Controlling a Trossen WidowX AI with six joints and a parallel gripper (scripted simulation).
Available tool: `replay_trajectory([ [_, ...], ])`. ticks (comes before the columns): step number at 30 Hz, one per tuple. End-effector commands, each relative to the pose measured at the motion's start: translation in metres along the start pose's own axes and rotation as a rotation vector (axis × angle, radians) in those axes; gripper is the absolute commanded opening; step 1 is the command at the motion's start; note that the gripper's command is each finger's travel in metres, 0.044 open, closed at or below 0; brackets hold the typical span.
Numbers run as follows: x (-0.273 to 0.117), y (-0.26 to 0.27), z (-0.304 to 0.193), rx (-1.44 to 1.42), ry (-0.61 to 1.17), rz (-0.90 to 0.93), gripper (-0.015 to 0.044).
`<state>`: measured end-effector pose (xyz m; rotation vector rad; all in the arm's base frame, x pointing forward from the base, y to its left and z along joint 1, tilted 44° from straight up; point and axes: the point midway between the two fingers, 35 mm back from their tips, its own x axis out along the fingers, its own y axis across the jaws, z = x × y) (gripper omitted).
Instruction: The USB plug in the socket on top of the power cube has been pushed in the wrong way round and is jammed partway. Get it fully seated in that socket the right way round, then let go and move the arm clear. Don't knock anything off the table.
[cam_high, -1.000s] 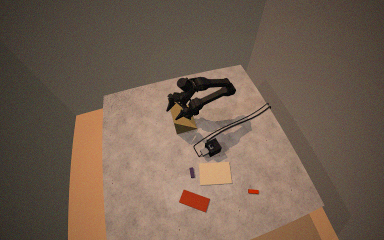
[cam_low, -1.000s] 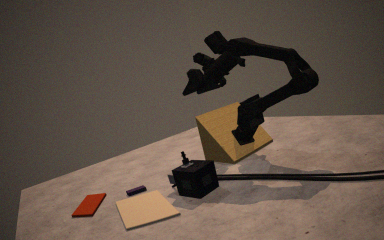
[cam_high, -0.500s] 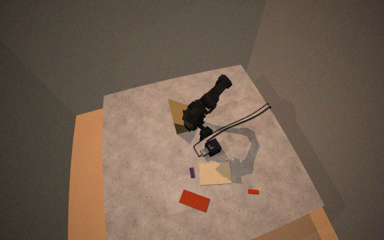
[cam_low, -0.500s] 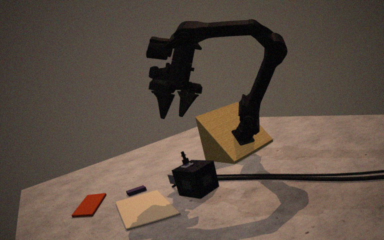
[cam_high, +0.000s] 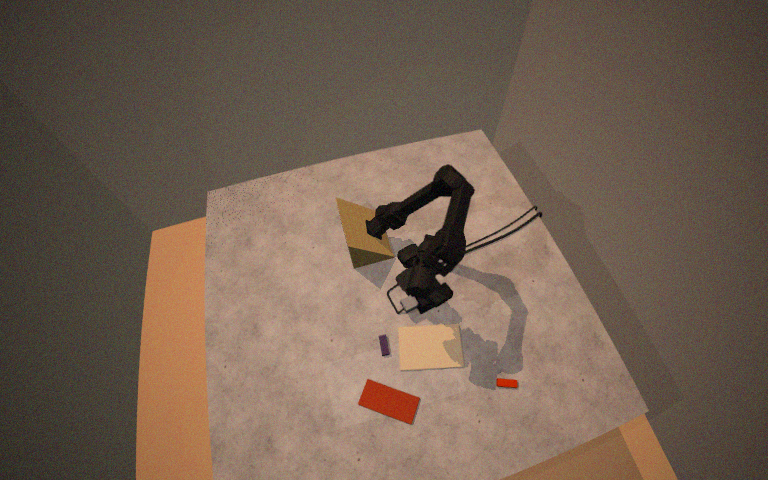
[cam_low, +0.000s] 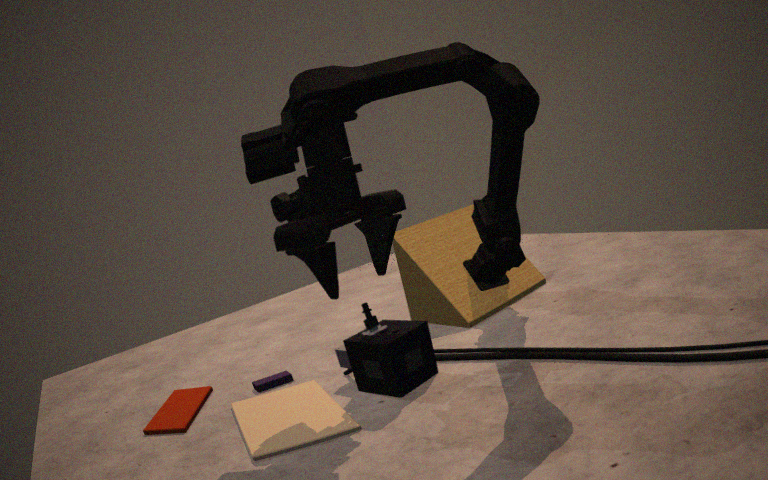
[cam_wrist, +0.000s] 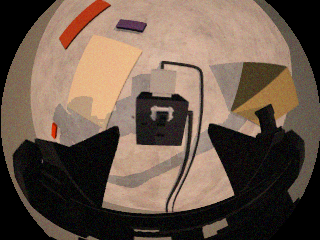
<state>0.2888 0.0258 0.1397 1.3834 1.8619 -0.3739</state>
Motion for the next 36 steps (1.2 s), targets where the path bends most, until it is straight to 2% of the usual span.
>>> replay_trajectory([
  [1, 0.002, 0.001, -0.001, 0.005, 0.005, 0.000, 0.0440],
  [34, 0.029, 0.001, -0.001, 0.005, 0.005, 0.001, 0.0440],
  [36, 0.028, 0.001, -0.001, 0.000, 0.001, 0.001, 0.0387],
])
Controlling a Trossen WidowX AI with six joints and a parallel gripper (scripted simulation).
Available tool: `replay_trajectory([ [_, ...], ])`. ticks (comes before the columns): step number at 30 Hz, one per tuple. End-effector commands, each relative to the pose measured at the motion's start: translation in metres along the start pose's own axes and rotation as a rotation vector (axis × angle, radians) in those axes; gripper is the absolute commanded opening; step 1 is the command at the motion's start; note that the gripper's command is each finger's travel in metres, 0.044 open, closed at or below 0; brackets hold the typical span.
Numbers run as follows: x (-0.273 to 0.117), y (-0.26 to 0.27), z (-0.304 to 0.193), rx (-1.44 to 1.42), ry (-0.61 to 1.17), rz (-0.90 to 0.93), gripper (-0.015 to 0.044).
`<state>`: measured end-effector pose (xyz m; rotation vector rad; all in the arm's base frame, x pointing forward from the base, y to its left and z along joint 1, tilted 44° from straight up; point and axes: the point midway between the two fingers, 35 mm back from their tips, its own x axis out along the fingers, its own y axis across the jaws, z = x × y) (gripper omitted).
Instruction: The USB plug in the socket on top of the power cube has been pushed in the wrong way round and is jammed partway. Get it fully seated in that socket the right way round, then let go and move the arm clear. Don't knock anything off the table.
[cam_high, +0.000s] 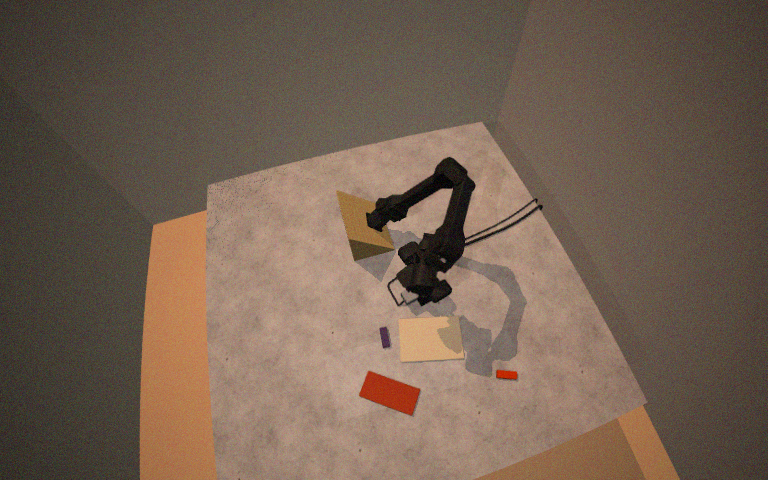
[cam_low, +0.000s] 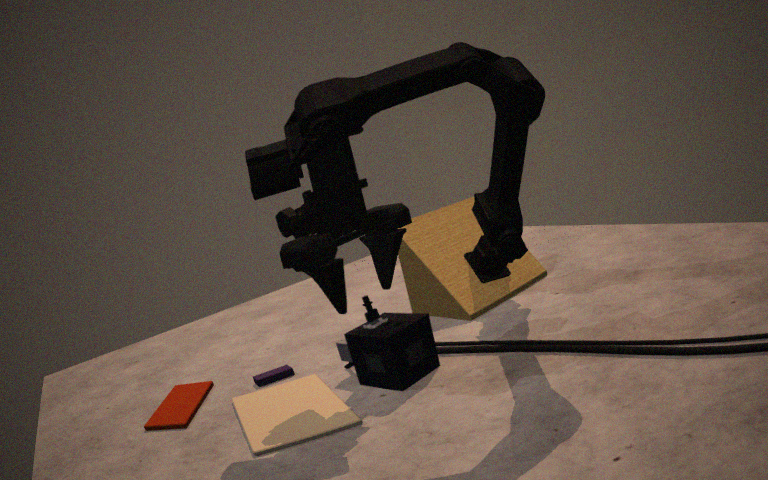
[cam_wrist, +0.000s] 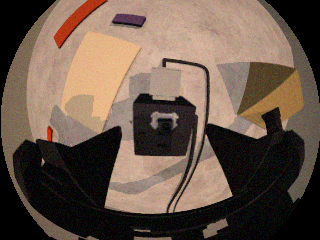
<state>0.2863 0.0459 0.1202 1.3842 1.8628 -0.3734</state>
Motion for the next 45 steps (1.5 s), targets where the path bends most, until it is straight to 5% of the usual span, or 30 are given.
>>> replay_trajectory([
  [1, -0.0002, 0.0002, 0.0000, 0.000, 0.000, 0.001, 0.0361],
  [14, -0.0002, 0.0002, 0.0000, 0.000, 0.000, 0.001, 0.0020],
  [45, -0.0077, 0.0000, 0.0001, 0.000, 0.000, 0.000, 0.0000],
])
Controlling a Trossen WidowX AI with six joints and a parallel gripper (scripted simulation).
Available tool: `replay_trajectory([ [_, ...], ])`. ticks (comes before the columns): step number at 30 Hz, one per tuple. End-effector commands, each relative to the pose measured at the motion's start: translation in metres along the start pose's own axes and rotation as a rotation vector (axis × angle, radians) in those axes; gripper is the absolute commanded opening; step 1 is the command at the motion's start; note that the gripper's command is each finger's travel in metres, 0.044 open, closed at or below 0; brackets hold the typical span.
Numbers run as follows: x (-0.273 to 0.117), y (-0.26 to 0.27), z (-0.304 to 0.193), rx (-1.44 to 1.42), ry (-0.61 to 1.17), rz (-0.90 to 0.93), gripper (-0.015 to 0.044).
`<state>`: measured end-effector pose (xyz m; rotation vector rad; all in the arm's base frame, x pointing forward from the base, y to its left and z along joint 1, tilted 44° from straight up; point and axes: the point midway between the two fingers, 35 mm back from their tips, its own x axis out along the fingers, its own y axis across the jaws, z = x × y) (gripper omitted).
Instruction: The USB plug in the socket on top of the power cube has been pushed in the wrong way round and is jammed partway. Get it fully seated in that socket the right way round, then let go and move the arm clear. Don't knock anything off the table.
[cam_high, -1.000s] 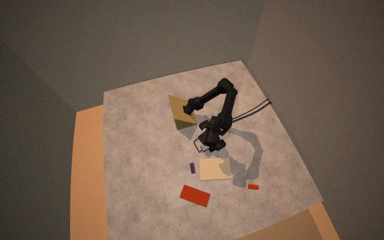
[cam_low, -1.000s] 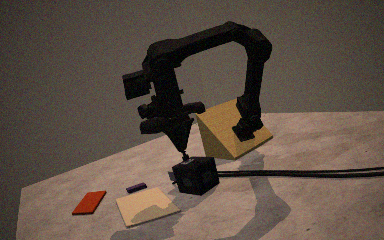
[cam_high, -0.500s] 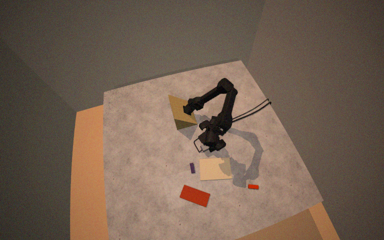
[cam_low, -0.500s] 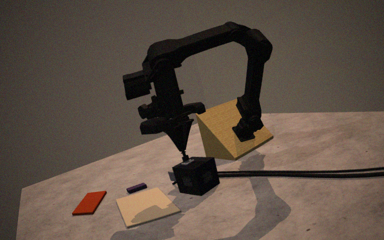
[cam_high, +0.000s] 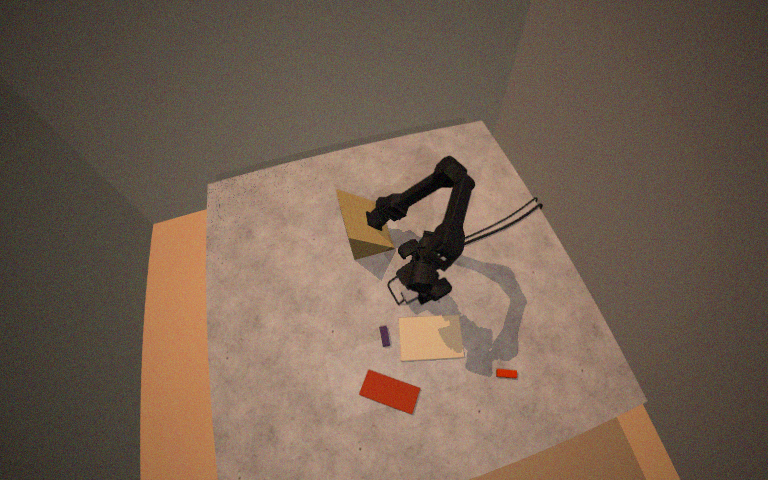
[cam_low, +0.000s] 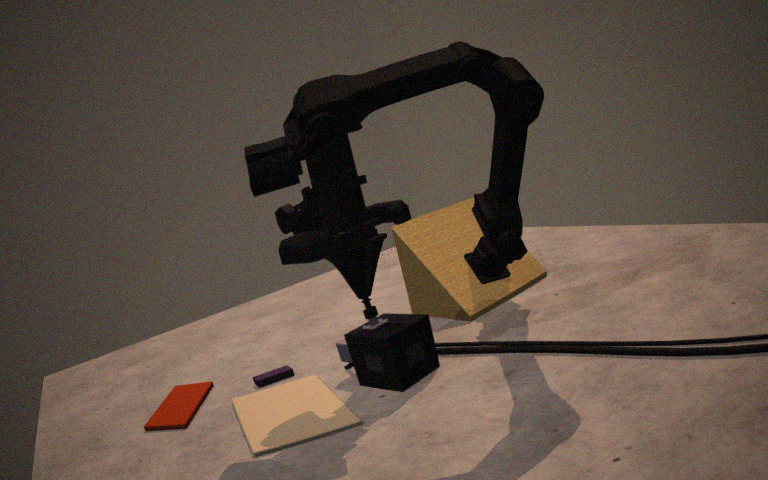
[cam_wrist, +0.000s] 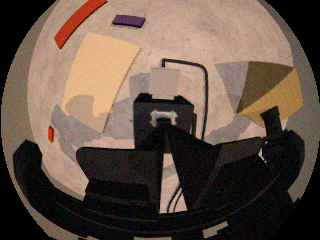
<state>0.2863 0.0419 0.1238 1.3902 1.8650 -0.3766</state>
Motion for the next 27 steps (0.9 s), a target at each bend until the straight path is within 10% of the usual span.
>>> replay_trajectory([
  [1, -0.003, 0.001, 0.000, -0.005, -0.003, 0.000, 0.0000],
  [27, -0.020, 0.001, 0.000, -0.005, -0.004, -0.001, 0.0000],
])
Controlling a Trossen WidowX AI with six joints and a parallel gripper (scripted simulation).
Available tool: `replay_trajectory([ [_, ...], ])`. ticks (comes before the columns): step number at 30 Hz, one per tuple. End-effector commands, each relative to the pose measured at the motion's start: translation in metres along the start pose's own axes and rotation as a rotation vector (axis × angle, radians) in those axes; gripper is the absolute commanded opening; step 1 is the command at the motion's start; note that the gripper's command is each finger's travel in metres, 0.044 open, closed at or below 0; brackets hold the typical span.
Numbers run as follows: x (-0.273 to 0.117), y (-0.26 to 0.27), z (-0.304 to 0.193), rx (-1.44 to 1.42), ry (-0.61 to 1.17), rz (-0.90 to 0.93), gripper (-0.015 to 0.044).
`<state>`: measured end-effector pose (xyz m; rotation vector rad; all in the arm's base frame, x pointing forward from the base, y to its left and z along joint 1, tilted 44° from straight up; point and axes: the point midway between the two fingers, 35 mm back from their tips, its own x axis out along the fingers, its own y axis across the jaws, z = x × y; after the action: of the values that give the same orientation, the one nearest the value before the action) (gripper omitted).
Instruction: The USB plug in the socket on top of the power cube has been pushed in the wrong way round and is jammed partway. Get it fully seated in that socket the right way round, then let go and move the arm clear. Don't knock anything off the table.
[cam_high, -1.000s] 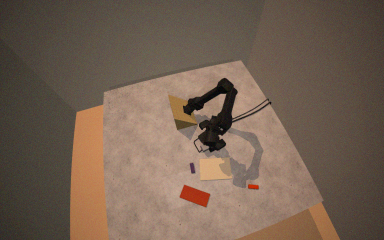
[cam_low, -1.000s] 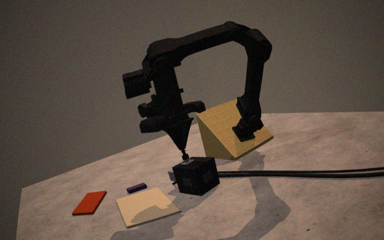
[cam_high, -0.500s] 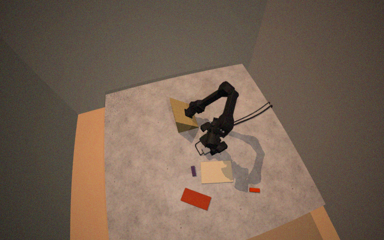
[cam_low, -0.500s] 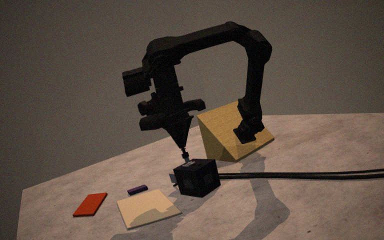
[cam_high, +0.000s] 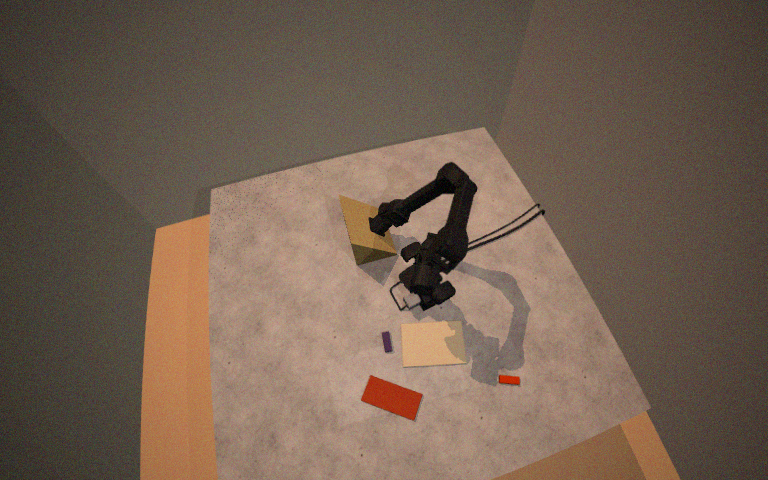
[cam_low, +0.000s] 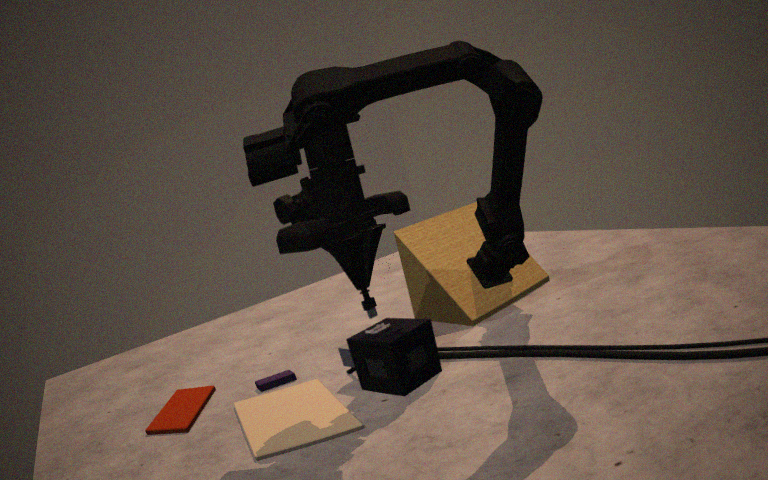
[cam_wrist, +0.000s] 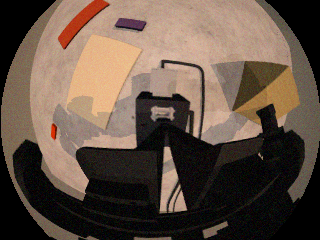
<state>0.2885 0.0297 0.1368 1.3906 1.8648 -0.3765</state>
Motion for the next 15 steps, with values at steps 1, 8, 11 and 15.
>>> replay_trajectory([
  [1, -0.0030, 0.0005, 0.0001, -0.005, -0.004, -0.001, 0.0000],
  [8, -0.0054, 0.0003, 0.0001, -0.009, -0.002, -0.001, 0.0000],
  [11, -0.0046, 0.0001, 0.0001, -0.047, -0.001, 0.000, 0.0000],
  [15, -0.0042, 0.0001, 0.0000, -0.135, 0.000, 0.000, 0.0000],
])
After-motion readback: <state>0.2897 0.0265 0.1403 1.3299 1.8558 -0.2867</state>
